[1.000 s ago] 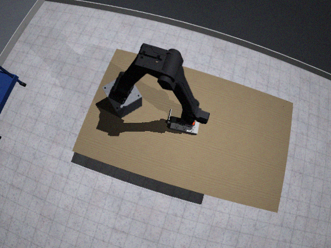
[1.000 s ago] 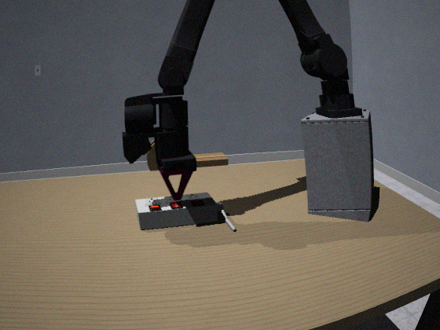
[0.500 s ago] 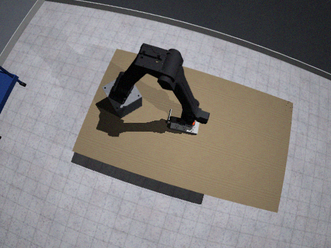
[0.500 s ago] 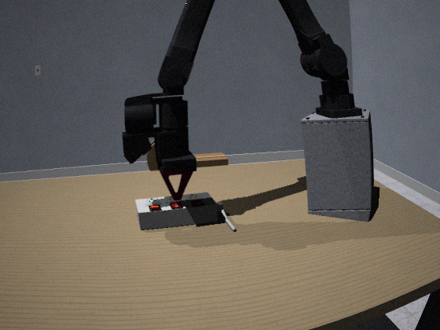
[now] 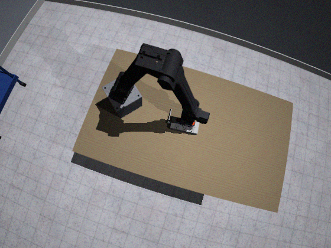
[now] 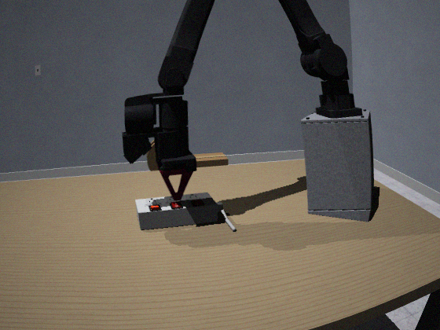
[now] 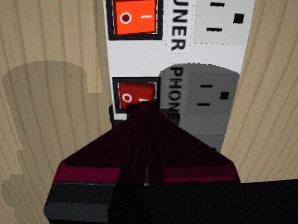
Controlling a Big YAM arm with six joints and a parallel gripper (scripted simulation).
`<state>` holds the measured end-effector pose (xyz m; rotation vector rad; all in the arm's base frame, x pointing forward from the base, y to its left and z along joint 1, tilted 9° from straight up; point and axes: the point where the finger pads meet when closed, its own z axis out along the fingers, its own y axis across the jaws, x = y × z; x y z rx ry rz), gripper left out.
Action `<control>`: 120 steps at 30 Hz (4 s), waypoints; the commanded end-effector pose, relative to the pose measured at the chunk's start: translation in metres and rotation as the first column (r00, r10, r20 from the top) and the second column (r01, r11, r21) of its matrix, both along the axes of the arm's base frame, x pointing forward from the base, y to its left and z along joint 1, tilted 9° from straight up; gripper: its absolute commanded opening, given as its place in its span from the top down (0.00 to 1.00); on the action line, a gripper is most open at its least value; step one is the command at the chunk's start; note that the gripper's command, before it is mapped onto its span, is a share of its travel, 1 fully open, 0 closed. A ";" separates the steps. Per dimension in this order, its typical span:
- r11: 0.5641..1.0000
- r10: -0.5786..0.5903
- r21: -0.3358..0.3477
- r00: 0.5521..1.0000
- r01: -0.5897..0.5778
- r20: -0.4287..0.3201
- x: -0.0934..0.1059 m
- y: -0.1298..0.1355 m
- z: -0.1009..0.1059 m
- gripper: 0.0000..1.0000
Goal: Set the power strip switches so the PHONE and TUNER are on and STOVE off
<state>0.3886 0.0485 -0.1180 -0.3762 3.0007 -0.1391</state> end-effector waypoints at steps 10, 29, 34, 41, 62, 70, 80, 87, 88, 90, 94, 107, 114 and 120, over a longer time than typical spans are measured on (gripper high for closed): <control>1.000 0.012 0.009 0.999 -0.012 0.051 0.015 0.001 0.013 1.00; 1.000 0.010 0.005 1.000 -0.011 0.027 0.013 0.000 -0.004 1.00; 1.000 0.008 0.006 0.999 -0.009 0.033 0.017 -0.001 -0.006 1.00; 1.000 0.008 0.006 0.999 -0.009 0.037 0.020 -0.001 -0.008 1.00; 1.000 0.018 0.006 0.999 -0.018 0.031 0.016 0.002 -0.010 1.00; 1.000 0.026 0.005 0.999 -0.026 0.026 0.007 0.006 0.011 1.00; 1.000 0.006 0.008 1.000 -0.006 0.031 0.005 0.008 0.036 1.00; 1.000 0.000 0.008 1.000 0.000 0.030 0.004 0.006 0.042 1.00; 1.000 0.000 0.008 0.999 0.000 0.032 0.005 0.006 0.043 1.00; 1.000 0.000 0.008 0.999 0.000 0.033 0.005 0.006 0.043 1.00; 1.000 0.000 0.008 0.999 0.000 0.033 0.005 0.006 0.043 1.00; 1.000 0.001 0.008 0.999 -0.001 0.032 0.005 0.006 0.044 0.00; 1.000 0.007 0.008 0.999 -0.007 0.031 0.002 0.010 0.055 0.00; 1.000 0.007 0.013 0.998 -0.007 0.063 0.014 0.015 0.096 0.00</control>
